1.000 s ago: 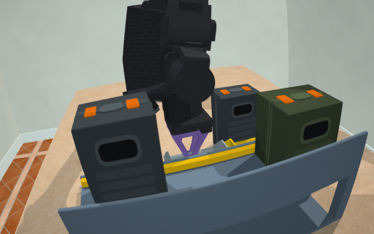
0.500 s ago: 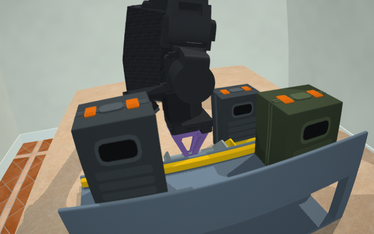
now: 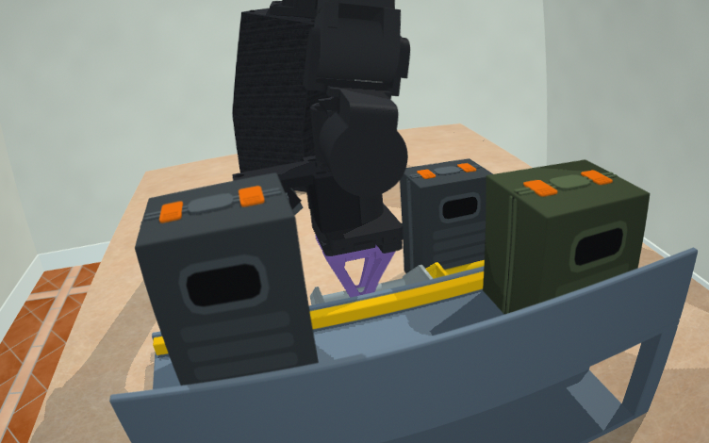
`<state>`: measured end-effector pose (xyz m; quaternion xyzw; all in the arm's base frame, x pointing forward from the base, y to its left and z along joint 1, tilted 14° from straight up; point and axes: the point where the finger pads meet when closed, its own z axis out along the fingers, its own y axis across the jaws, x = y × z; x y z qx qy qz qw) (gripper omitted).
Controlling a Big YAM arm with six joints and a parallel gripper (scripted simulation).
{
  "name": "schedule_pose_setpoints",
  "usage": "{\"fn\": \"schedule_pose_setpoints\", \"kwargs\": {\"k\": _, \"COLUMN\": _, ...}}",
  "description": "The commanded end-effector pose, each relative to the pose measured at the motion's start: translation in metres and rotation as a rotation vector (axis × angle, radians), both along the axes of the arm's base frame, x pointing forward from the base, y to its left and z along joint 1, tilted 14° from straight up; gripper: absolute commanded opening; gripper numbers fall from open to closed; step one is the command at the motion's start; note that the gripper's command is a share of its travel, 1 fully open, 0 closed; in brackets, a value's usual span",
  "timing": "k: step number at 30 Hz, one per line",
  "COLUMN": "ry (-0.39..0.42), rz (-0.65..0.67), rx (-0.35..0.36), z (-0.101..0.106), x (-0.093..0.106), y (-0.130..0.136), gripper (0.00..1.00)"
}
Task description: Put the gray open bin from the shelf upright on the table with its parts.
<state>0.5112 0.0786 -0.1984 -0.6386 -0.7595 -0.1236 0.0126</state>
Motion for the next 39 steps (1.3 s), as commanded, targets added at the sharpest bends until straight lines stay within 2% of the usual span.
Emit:
{"fn": "schedule_pose_setpoints", "kwargs": {"k": 1, "ry": -0.01, "rz": 0.0, "rx": 0.0, "z": -0.003, "x": 0.007, "y": 0.007, "gripper": 0.0}}
{"fn": "schedule_pose_setpoints", "kwargs": {"k": 13, "ry": -0.012, "rz": 0.0, "rx": 0.001, "z": 0.0, "x": 0.007, "y": 0.006, "gripper": 0.0}}
{"fn": "schedule_pose_setpoints", "kwargs": {"k": 22, "ry": -0.021, "rz": -0.001, "rx": 0.001, "z": 0.014, "x": 0.009, "y": 0.004, "gripper": 0.0}}
{"fn": "schedule_pose_setpoints", "kwargs": {"k": 31, "ry": -0.012, "rz": -0.002, "rx": 0.0, "z": 0.013, "x": 0.004, "y": 0.001, "gripper": 0.0}}
{"fn": "schedule_pose_setpoints", "kwargs": {"k": 39, "ry": -0.019, "rz": -0.003, "rx": 0.0, "z": 0.021, "x": 0.006, "y": -0.003, "gripper": 0.0}}
